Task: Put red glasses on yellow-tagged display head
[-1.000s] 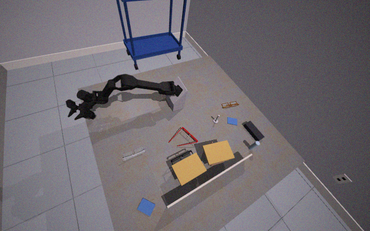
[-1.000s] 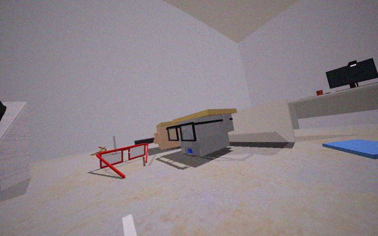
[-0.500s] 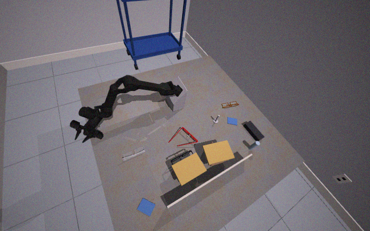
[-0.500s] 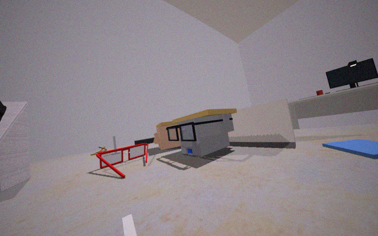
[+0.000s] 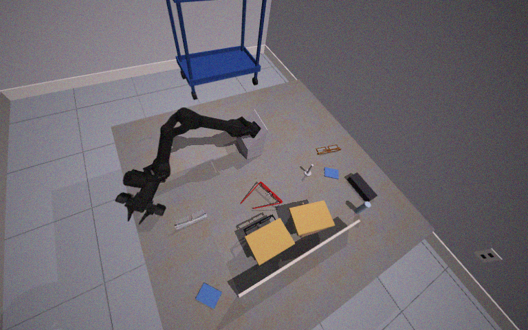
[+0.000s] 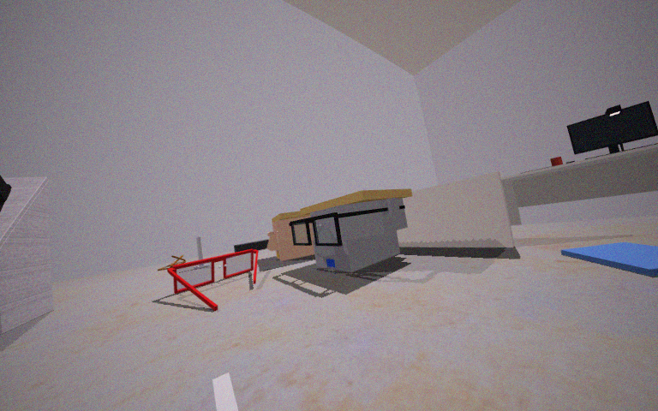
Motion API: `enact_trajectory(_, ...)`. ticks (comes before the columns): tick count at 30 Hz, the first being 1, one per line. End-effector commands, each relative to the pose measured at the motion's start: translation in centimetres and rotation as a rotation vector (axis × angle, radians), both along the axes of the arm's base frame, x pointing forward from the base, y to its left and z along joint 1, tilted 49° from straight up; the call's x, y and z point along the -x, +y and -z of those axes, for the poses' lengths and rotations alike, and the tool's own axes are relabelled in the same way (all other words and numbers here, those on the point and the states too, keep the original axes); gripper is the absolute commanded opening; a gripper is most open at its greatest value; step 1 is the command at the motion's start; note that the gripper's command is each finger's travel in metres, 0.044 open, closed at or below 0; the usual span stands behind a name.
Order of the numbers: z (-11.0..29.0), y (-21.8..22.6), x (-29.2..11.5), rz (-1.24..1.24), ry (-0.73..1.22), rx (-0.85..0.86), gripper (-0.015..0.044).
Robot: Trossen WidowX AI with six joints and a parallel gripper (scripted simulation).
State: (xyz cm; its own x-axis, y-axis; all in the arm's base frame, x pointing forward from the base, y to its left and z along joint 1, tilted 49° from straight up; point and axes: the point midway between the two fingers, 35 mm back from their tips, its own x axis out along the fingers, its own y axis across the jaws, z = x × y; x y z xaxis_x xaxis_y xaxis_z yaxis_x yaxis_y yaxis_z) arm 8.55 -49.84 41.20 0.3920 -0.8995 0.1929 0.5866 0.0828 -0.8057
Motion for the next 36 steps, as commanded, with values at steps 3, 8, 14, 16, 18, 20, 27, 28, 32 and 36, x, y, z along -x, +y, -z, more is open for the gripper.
enact_trajectory(3, 3.4, 1.4, -6.5, -0.094, -0.076, -0.159, 0.0200)
enact_trajectory(8, 4.7, 4.1, -12.8, -0.210, -0.141, -0.250, 0.0200)
enact_trajectory(14, 12.0, 6.9, -18.5, -0.224, -0.120, -0.491, 0.0200)
enact_trajectory(16, 14.5, 8.1, -19.9, -0.213, -0.102, -0.568, 0.0200)
enact_trajectory(18, 17.1, 9.6, -21.2, -0.191, -0.074, -0.652, 0.0200)
enact_trajectory(20, 19.7, 11.4, -22.3, -0.165, -0.038, -0.730, 0.0200)
enact_trajectory(27, 28.0, 18.4, -24.1, -0.052, 0.111, -0.948, 0.0200)
enact_trajectory(28, 29.1, 19.4, -24.2, -0.033, 0.129, -0.974, 0.0200)
enact_trajectory(32, 33.3, 24.0, -23.9, 0.040, 0.264, -1.038, 0.0200)
enact_trajectory(36, 36.7, 28.4, -22.7, 0.108, 0.439, -1.045, 0.0200)
